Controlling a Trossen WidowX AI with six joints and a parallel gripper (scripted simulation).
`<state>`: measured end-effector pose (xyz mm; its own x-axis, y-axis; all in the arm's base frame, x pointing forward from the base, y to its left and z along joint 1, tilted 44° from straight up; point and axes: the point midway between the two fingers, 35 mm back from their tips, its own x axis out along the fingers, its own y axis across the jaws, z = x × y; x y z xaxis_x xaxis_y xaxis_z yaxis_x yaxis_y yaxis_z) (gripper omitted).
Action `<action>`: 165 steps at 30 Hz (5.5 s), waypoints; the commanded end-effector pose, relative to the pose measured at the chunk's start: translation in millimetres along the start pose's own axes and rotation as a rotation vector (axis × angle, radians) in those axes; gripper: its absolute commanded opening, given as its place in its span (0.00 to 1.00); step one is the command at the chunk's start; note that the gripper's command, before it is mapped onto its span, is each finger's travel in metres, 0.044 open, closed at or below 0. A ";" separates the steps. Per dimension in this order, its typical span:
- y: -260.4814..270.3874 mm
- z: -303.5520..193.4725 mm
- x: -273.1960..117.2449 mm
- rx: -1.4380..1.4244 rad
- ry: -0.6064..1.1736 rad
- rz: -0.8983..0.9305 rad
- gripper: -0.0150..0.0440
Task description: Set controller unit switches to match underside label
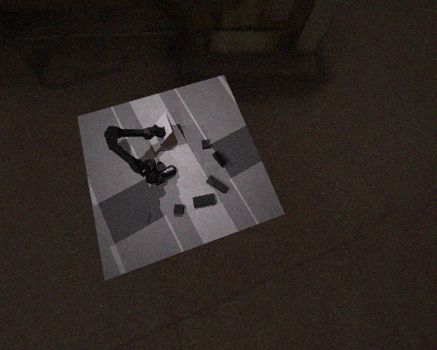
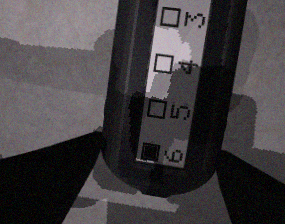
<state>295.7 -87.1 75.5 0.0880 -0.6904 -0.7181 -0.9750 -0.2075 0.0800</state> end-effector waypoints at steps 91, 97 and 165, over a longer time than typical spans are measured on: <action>-1.4 54.2 -57.5 -0.004 -0.006 -0.007 0.82; -1.4 58.0 -59.7 -0.004 -0.007 -0.007 0.82; -0.5 106.4 -79.0 -0.004 -0.010 -0.007 0.83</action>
<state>269.0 37.6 63.4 0.1029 -0.6885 -0.7179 -0.9722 -0.2223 0.0739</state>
